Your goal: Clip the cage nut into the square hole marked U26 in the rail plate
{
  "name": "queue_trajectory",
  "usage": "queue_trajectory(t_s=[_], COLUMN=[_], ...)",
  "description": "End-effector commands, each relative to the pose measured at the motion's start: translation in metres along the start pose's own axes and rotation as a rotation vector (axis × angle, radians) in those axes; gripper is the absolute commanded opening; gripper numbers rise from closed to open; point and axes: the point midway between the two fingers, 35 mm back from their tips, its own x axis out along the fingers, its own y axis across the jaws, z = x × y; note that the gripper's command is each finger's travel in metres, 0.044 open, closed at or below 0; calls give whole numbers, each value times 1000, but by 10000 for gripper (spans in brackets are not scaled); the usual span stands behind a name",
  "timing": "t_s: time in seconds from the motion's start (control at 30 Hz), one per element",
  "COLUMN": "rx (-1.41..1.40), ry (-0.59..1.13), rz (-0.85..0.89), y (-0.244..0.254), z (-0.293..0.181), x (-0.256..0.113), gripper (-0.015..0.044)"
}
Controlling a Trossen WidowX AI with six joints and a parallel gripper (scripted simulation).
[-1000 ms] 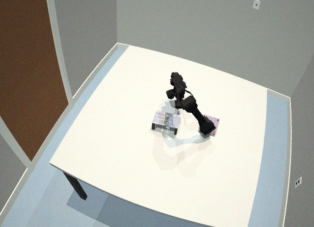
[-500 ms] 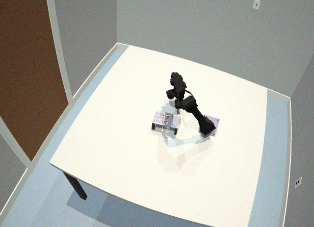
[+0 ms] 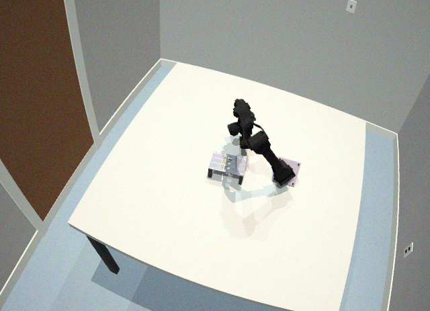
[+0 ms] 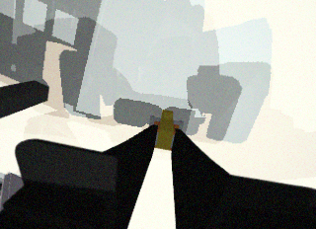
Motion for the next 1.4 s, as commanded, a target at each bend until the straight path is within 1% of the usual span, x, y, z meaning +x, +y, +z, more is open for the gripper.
queue_trajectory(t_s=[0.0,0.37,0.43,0.83,1.0,1.23,1.37], rx=[0,5,0,7,7,7,9], ry=[0,-4,0,-2,-2,-1,-2], rz=[0,5,0,2,3,2,2], y=[0,1,0,-2,-2,-3,-1], z=[0,0,0,-1,-1,-1,0], x=[0,2,-3,-67,-73,-102,-105], gripper=[37,37,37,37,37,37,37])
